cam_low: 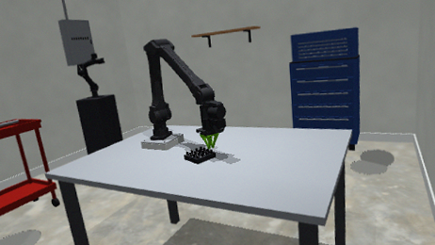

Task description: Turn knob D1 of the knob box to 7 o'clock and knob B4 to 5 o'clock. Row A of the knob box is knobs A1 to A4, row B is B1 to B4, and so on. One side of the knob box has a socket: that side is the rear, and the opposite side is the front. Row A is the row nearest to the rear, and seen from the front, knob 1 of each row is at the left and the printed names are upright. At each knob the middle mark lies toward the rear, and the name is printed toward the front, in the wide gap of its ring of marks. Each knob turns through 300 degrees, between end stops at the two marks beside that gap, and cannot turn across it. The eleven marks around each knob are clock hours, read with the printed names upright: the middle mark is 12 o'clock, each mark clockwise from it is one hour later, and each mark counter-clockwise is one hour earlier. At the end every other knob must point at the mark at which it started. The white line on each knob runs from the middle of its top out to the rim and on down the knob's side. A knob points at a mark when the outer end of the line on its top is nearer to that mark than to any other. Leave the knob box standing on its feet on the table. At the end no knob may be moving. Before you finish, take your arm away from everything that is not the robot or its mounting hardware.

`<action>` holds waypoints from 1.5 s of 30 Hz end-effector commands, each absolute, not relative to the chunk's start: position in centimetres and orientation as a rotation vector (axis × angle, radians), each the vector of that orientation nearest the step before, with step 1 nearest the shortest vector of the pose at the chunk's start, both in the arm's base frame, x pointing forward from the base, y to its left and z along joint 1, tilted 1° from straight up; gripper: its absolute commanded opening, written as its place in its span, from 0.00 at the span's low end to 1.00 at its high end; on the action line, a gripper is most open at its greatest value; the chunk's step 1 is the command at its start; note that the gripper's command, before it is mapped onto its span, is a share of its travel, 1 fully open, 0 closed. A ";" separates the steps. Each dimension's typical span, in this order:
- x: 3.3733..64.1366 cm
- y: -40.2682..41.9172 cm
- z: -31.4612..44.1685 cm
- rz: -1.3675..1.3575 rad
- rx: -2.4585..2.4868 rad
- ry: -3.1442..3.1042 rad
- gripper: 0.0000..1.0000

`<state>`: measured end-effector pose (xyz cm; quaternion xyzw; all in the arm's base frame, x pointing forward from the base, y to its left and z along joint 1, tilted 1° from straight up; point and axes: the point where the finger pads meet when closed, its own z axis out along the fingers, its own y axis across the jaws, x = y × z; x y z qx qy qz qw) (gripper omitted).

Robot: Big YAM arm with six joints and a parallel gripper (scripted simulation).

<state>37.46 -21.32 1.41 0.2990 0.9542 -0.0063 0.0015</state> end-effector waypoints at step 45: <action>38.3 -22.3 3.4 -0.039 0.913 2.937 0.20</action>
